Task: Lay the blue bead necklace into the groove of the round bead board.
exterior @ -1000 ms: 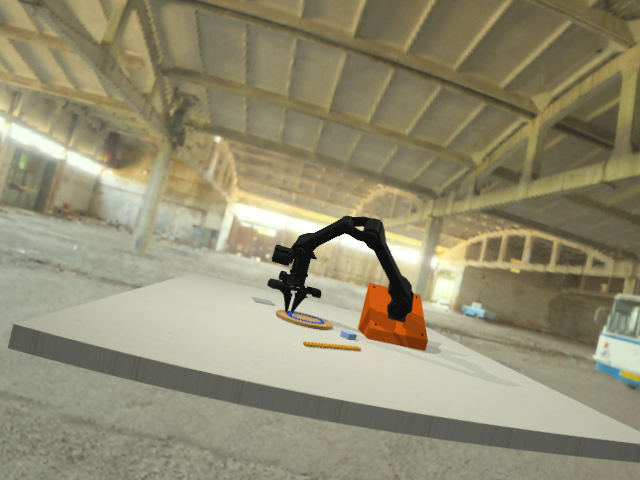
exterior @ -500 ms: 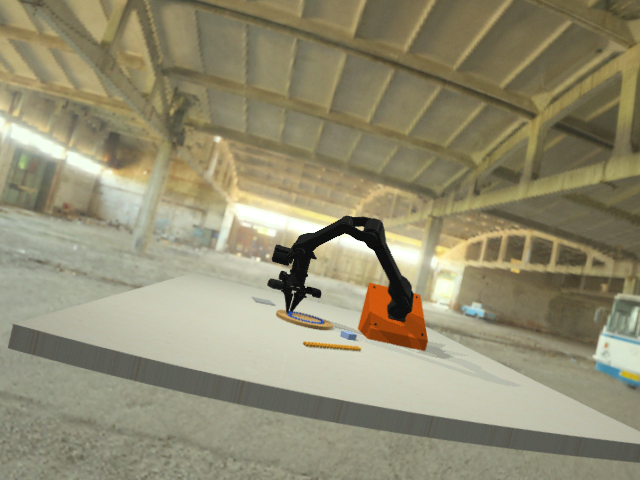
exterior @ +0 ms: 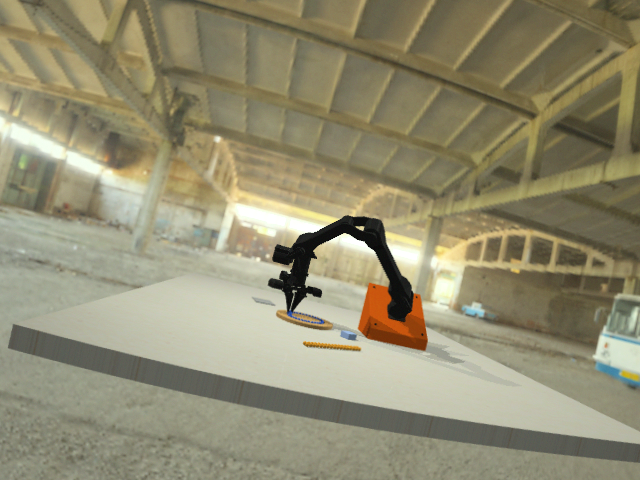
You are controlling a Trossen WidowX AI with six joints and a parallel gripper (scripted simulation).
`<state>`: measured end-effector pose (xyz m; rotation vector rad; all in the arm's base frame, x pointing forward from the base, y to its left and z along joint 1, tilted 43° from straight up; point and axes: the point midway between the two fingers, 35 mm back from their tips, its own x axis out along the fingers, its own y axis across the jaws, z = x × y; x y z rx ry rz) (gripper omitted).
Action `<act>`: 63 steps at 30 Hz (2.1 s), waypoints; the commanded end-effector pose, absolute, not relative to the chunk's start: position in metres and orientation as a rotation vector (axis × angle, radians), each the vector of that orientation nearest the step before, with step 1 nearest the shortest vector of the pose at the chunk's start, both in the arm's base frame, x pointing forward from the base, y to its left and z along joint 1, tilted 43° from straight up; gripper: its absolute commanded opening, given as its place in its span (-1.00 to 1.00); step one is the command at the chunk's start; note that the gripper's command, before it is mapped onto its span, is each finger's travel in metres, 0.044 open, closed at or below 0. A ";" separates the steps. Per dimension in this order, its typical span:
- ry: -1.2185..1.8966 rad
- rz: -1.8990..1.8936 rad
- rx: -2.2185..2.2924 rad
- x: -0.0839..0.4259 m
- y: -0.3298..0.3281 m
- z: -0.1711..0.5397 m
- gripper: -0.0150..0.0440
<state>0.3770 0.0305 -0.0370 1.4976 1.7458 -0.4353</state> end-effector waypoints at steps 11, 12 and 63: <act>1.744 -0.430 1.499 0.385 0.030 -0.032 -0.49; 1.744 -0.430 1.499 0.385 0.031 -0.033 -0.49; 1.716 -0.124 1.255 0.384 0.030 -0.027 0.56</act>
